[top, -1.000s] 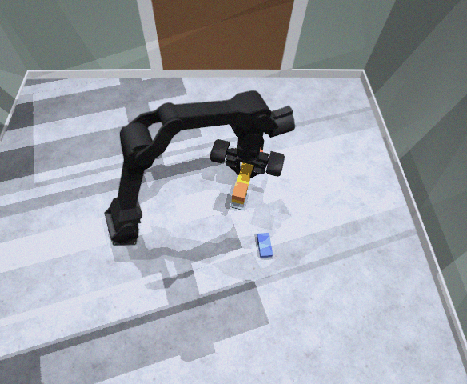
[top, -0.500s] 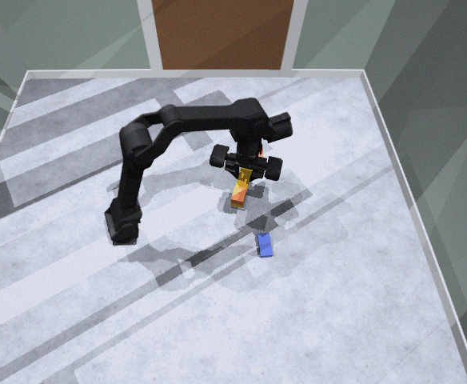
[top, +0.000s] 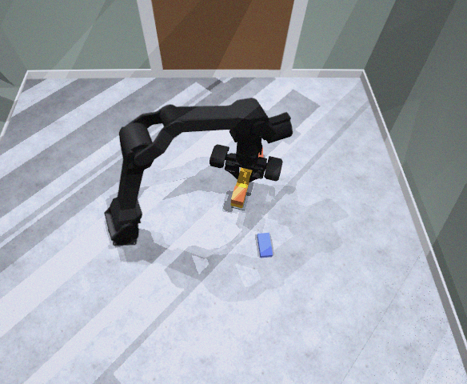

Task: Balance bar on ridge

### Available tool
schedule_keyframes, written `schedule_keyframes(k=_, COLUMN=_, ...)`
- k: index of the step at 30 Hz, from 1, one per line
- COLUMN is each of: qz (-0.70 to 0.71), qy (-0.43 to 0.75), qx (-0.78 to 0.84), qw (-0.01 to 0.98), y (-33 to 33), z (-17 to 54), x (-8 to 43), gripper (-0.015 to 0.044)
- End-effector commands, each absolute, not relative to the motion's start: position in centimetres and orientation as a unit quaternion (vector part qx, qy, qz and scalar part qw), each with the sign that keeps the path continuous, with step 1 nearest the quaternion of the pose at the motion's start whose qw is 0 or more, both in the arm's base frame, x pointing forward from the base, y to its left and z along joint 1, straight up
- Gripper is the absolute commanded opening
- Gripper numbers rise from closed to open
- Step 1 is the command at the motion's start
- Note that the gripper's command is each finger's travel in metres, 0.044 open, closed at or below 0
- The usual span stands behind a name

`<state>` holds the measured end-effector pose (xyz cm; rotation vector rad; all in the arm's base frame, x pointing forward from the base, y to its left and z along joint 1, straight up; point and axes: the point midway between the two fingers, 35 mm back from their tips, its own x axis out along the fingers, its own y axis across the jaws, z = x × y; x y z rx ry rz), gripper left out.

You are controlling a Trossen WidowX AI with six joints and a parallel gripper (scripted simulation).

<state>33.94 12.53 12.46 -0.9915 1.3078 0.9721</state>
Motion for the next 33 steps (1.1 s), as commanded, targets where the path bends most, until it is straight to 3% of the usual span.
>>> schedule_keyframes(k=1, qz=0.417, qy=0.557, qx=-0.424, qw=0.579, y=12.57, z=12.45, x=33.97, gripper=0.0)
schedule_keyframes(k=33, qz=0.417, qy=0.557, qx=-0.424, qw=0.579, y=12.57, z=12.19, x=33.98, gripper=0.0)
